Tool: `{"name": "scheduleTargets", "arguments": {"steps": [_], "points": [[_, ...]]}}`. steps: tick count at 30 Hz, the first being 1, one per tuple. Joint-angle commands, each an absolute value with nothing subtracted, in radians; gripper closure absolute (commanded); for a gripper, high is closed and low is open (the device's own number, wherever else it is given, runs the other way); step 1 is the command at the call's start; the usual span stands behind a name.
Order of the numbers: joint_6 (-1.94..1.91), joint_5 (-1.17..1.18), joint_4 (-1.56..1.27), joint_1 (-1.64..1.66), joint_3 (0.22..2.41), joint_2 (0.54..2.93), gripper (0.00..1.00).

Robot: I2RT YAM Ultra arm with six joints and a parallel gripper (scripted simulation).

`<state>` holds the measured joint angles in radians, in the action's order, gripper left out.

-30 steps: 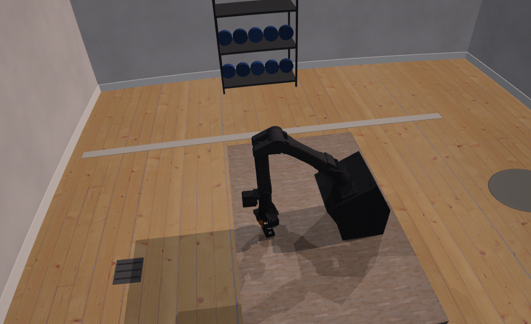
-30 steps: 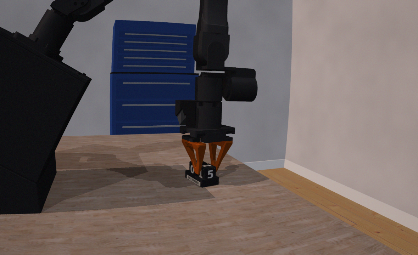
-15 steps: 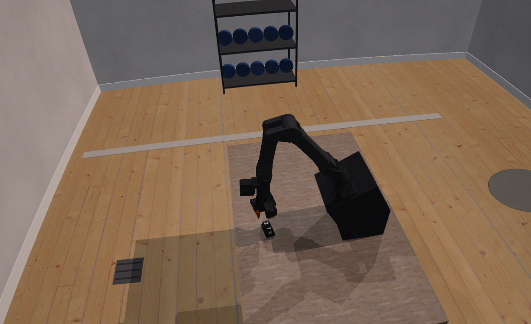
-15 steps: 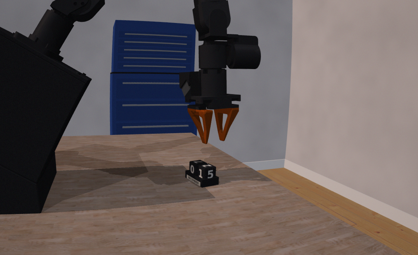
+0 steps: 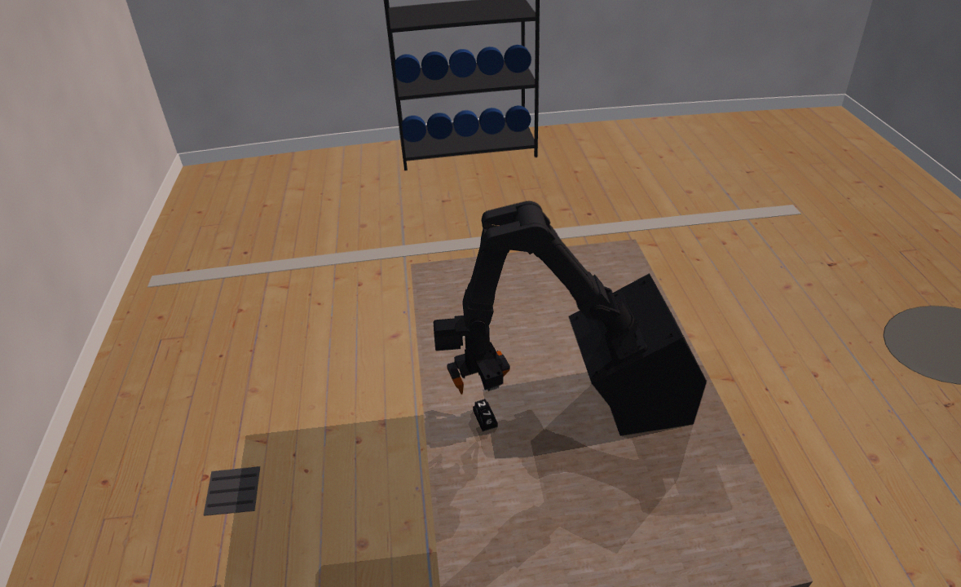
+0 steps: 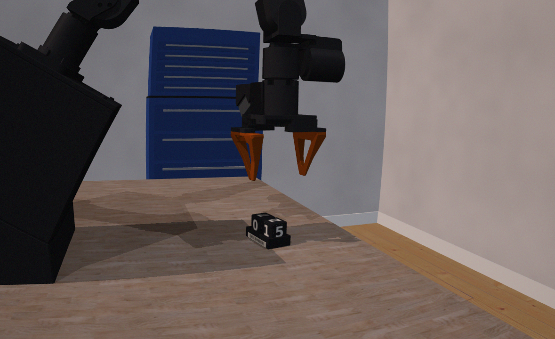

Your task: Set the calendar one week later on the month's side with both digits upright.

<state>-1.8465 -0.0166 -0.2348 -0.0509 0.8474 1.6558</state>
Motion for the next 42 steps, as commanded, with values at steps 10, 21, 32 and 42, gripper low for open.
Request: {"name": "scheduleTargets", "arguments": {"steps": [10, 21, 32, 42], "points": [[-1.847, -0.023, -0.250, -0.052, 0.849, 1.648, 0.00], [-1.785, 0.005, -0.215, 0.007, 0.824, 1.658, 0.00], [-1.744, 0.024, -0.192, 0.045, 0.807, 1.664, 0.55], [-1.744, 0.024, -0.192, 0.045, 0.807, 1.664, 0.55]]}}
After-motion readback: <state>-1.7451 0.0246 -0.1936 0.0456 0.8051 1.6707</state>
